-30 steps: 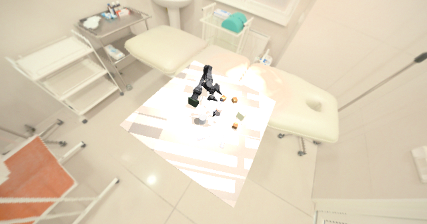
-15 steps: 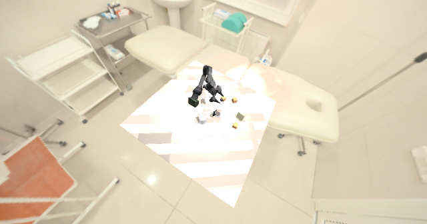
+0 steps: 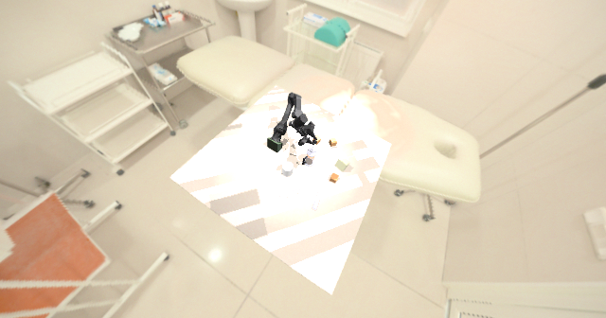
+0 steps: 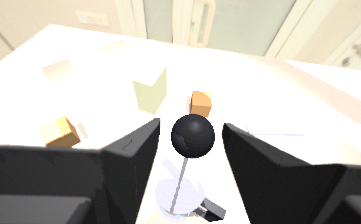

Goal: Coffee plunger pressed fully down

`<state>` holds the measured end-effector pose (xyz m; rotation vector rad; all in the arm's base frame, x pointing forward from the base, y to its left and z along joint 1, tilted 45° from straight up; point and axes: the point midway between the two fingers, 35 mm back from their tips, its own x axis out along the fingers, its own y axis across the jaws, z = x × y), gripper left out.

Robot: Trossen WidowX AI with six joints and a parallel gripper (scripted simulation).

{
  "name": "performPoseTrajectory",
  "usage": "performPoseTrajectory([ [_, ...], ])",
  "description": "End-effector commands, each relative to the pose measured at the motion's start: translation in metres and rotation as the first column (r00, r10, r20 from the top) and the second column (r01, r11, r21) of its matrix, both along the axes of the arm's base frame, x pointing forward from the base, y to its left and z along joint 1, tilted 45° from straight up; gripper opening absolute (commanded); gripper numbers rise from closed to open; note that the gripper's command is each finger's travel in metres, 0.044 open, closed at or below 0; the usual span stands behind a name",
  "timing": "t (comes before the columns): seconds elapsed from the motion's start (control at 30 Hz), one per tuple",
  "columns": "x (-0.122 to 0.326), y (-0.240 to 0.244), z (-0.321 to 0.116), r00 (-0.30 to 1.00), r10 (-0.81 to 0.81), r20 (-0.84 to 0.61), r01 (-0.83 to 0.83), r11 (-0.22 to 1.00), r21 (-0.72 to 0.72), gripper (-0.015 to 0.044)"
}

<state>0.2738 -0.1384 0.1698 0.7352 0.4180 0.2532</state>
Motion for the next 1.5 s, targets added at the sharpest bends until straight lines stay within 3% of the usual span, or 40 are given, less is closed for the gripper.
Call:
performPoseTrajectory([
  [0.0, 0.000, 0.000, -0.001, 1.000, -0.004, -0.004, 0.004, 1.000, 0.001, 0.0145],
  [0.13, 0.000, 0.000, -0.001, 1.000, -0.004, -0.004, 0.004, 1.000, 0.001, 0.0123],
  [1.47, 0.012, 0.029, -0.044, 1.000, 0.001, -0.018, -0.001, 1.000, -0.008, 0.0123],
])
